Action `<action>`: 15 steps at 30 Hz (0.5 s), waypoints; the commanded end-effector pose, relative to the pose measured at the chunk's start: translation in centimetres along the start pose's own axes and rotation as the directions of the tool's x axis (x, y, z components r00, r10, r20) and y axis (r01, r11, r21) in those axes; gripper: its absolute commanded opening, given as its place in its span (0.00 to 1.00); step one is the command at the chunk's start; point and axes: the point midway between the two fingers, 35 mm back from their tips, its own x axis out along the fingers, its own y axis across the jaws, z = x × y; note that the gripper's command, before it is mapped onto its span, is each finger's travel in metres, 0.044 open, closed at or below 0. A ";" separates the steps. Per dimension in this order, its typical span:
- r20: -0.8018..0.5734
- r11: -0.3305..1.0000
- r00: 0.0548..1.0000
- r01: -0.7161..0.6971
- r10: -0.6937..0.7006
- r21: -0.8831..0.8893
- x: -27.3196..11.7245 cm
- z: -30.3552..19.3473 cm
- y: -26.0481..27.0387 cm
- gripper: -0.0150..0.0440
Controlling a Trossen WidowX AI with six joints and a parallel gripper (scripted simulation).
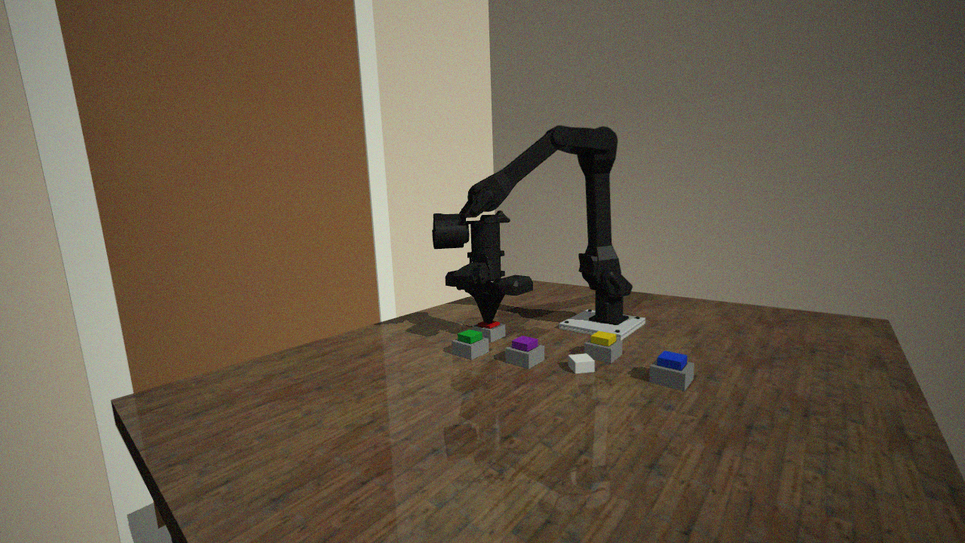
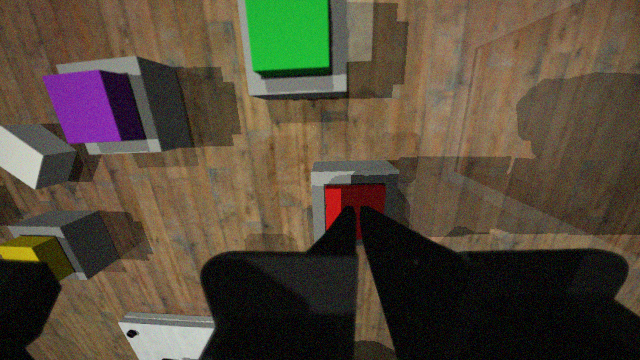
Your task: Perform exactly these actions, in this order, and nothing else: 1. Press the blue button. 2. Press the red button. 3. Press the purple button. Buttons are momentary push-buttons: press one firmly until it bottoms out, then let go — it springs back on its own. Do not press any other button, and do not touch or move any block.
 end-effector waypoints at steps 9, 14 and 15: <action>-0.003 1.000 1.000 -0.001 0.001 -0.003 -3.4 -0.1 0.0 0.29; -0.003 1.000 1.000 -0.001 0.001 -0.003 -5.1 0.1 -0.1 0.29; -0.003 1.000 1.000 -0.001 0.001 -0.003 -6.4 0.1 -0.1 0.29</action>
